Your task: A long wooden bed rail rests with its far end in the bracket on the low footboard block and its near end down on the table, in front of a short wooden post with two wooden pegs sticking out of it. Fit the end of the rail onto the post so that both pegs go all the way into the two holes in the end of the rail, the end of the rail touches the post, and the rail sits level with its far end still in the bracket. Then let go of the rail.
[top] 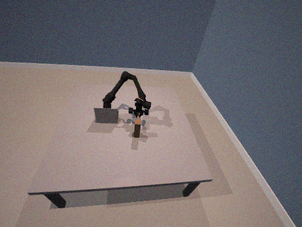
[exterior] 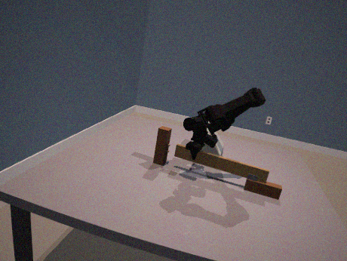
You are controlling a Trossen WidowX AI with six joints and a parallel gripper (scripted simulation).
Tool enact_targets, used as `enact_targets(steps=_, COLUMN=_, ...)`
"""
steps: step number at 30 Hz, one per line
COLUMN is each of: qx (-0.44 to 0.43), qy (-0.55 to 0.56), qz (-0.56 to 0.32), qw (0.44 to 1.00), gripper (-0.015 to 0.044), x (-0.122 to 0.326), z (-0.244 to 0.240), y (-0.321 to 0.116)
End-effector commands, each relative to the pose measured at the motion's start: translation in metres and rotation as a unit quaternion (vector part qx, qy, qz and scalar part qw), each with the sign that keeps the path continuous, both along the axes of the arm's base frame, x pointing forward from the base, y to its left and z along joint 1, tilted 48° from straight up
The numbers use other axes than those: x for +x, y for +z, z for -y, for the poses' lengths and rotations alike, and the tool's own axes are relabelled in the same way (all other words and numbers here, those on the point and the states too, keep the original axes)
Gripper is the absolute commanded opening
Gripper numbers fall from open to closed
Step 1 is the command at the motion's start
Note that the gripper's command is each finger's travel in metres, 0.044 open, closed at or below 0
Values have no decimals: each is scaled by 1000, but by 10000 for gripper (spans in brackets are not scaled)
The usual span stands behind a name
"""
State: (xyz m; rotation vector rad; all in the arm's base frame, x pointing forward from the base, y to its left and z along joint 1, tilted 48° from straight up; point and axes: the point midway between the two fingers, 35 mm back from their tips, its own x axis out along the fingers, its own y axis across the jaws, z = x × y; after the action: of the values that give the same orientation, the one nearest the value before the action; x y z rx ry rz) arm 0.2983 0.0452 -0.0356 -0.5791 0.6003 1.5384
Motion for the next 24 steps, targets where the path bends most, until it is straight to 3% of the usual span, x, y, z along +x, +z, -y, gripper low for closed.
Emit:
enact_targets(steps=1, qx=1, qy=-2, qz=4, qw=1000, gripper=0, x=3, z=3, y=0)
enact_targets(steps=24, qx=1, qy=-2, qz=4, qw=1000, gripper=0, x=4, z=6, y=-6)
